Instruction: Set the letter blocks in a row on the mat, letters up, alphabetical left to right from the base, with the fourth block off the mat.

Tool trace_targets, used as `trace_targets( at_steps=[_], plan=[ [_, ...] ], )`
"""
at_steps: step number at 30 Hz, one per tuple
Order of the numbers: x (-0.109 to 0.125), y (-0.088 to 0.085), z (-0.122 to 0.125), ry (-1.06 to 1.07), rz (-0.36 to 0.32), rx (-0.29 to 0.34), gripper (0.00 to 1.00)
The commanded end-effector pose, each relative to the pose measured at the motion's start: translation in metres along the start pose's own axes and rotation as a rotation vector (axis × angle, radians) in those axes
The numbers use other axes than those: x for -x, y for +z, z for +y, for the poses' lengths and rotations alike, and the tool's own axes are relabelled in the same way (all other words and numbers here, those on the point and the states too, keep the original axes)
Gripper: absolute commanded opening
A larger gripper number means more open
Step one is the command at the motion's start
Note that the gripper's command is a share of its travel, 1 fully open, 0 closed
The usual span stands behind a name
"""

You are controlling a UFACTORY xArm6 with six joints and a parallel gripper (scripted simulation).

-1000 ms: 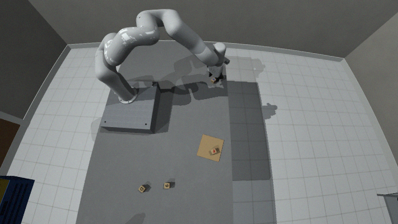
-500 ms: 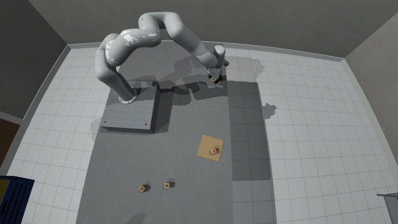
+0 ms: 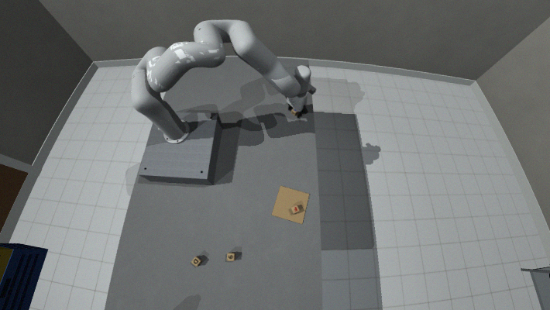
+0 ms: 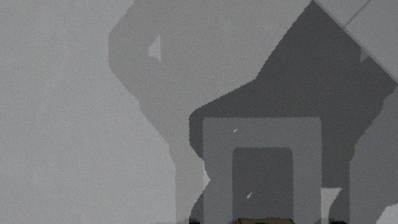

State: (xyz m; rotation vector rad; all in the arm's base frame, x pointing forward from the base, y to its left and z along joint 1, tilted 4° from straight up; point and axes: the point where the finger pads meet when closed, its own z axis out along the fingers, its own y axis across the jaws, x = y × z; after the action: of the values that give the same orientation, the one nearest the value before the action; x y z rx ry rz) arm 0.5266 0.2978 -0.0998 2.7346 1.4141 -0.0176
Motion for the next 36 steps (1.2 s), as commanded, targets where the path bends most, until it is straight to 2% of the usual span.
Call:
trace_targets(
  at_steps=[1,32,33,36],
  plan=[
    [-0.0017,-0.0019,0.0008,0.000,0.004,0.002,0.69],
    [-0.0017,-0.0019,0.0008,0.000,0.004,0.002,0.69],
    [-0.0017,-0.0019,0.0008,0.000,0.004,0.002,0.48],
    [-0.0017,-0.0019,0.0008,0.000,0.004,0.002,0.48]
  ],
)
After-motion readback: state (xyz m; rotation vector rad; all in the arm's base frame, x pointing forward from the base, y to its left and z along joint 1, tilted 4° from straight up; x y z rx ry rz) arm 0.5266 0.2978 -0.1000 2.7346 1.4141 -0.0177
